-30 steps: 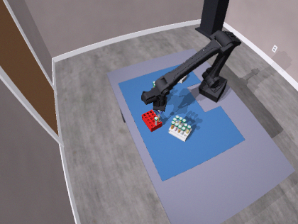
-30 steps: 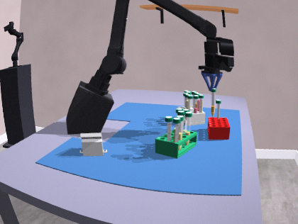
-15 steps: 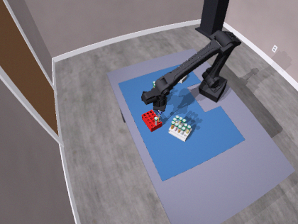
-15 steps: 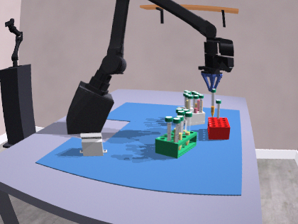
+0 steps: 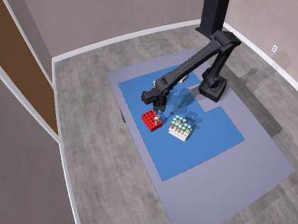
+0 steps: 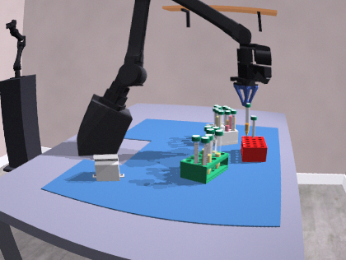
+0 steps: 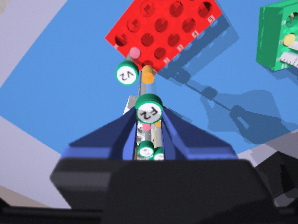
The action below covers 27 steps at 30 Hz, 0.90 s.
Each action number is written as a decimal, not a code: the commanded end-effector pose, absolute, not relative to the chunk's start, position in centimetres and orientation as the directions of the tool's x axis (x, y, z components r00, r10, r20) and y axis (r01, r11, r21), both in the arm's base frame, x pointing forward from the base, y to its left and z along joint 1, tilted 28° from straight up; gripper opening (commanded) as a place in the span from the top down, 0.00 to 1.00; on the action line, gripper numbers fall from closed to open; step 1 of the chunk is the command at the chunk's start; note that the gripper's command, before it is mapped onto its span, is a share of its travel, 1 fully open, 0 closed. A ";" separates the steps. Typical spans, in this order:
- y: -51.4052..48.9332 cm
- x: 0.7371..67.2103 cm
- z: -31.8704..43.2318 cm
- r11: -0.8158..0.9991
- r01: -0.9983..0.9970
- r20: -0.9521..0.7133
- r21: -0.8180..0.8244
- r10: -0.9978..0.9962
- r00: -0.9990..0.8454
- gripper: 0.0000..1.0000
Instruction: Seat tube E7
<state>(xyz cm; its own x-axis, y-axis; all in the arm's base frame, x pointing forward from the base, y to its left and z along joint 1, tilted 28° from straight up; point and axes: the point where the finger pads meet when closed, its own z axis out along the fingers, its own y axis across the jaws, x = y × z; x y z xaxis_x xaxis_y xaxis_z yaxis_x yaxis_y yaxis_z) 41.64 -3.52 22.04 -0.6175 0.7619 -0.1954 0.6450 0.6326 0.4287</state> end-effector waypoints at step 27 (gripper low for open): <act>-2.9 42.3 20.9 0.632 0.644 -0.196 0.431 0.763 -0.616 1.00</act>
<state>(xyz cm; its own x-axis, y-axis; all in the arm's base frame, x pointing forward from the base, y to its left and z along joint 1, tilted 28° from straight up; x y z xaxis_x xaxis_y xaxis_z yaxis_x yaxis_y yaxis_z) 41.86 -3.36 21.37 -0.6177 0.7621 -0.1941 0.6461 0.6325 0.4272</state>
